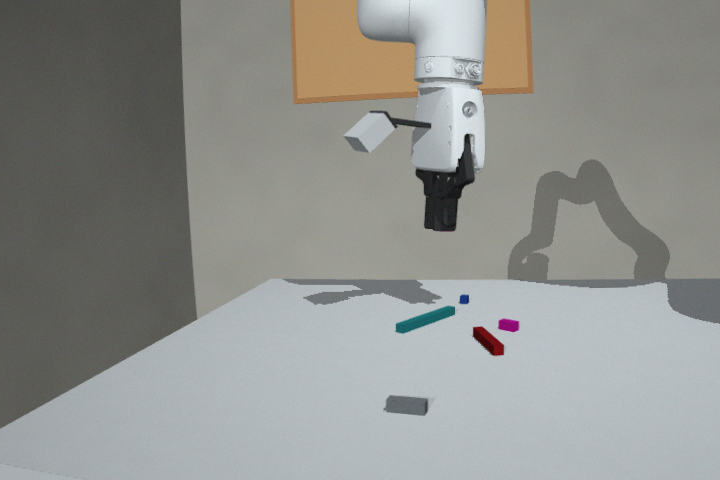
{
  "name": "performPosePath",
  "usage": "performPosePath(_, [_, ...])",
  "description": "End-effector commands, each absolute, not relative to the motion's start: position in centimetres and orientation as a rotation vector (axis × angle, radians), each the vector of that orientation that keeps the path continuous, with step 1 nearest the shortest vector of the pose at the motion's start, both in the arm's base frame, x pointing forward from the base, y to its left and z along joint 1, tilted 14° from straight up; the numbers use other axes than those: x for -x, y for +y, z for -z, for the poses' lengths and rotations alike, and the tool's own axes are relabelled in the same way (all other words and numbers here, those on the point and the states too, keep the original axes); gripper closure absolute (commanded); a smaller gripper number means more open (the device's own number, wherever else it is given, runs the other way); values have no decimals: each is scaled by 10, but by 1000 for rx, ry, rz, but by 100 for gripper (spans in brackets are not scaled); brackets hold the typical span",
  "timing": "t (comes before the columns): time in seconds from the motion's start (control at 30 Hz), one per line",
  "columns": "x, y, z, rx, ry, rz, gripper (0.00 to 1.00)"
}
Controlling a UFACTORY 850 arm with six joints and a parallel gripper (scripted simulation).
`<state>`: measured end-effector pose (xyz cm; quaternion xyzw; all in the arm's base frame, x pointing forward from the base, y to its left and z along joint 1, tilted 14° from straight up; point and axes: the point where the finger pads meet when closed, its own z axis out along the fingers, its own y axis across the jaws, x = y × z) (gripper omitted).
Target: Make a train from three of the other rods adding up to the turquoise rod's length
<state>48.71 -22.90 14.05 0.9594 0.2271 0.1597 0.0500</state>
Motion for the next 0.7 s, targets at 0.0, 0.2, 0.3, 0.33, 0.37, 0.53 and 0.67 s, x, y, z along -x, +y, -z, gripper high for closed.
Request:
performPosePath(0.0, [-487,-235,-141,-3030,503,-374,96])
performPosePath(0.2, [-485,-243,-141,-3079,260,-382,96])
performPosePath(0.3, [-484,-247,-141,-3098,126,-385,96])
performPosePath(0.33, [-483,-248,-141,-3103,81,-386,96])
performPosePath(0.37, [-483,-250,-141,-3107,36,-387,96])
performPosePath(0.53, [-482,-254,-141,-3117,-101,-390,96])
performPosePath(0.67, [-480,-261,-141,-3119,-340,-393,96])
